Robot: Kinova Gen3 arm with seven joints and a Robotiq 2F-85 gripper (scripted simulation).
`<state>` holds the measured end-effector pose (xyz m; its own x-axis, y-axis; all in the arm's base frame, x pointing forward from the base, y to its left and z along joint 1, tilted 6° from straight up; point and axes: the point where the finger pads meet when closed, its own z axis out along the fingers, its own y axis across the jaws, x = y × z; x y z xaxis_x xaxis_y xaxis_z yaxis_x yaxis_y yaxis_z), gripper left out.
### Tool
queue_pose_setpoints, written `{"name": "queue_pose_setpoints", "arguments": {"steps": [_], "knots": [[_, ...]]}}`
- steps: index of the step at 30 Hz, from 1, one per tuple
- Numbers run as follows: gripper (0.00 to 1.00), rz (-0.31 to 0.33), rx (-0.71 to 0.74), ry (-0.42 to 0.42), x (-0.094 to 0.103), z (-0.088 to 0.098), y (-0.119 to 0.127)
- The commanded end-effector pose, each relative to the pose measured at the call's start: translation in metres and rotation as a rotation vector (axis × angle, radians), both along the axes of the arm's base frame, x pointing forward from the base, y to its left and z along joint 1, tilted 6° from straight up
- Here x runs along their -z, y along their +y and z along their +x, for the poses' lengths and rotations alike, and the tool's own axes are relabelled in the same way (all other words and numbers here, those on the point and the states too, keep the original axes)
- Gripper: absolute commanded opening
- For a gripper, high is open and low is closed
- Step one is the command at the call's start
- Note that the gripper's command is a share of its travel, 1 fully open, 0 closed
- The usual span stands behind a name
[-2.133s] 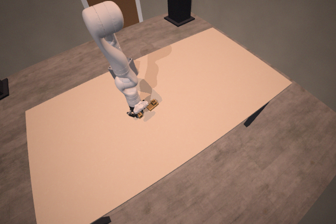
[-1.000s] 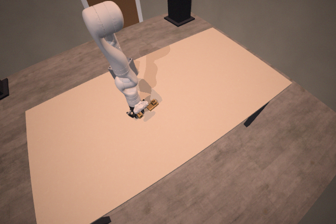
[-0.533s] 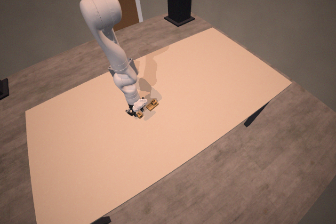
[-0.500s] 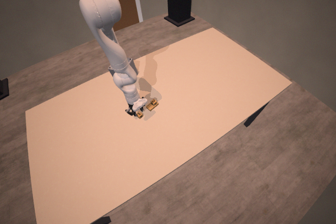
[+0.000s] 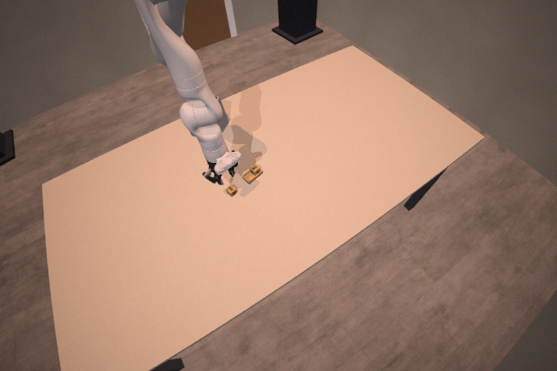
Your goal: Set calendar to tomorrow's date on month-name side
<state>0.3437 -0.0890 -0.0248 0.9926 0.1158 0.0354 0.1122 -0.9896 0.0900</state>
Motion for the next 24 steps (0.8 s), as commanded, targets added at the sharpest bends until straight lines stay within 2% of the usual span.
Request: {"name": "queue_pose_setpoints", "arguments": {"steps": [1, 4, 5, 24], "knots": [[0.46, 0.002, 0.011, -0.007, -0.0074, 0.0014, 0.0023], [0.46, 0.002, 0.011, -0.007, -0.0081, 0.0012, 0.0024], [1.00, 0.002, 0.011, -0.007, -0.0081, 0.0012, 0.0024], [1.00, 0.002, 0.011, -0.004, -0.0072, 0.0005, 0.0024]]}}
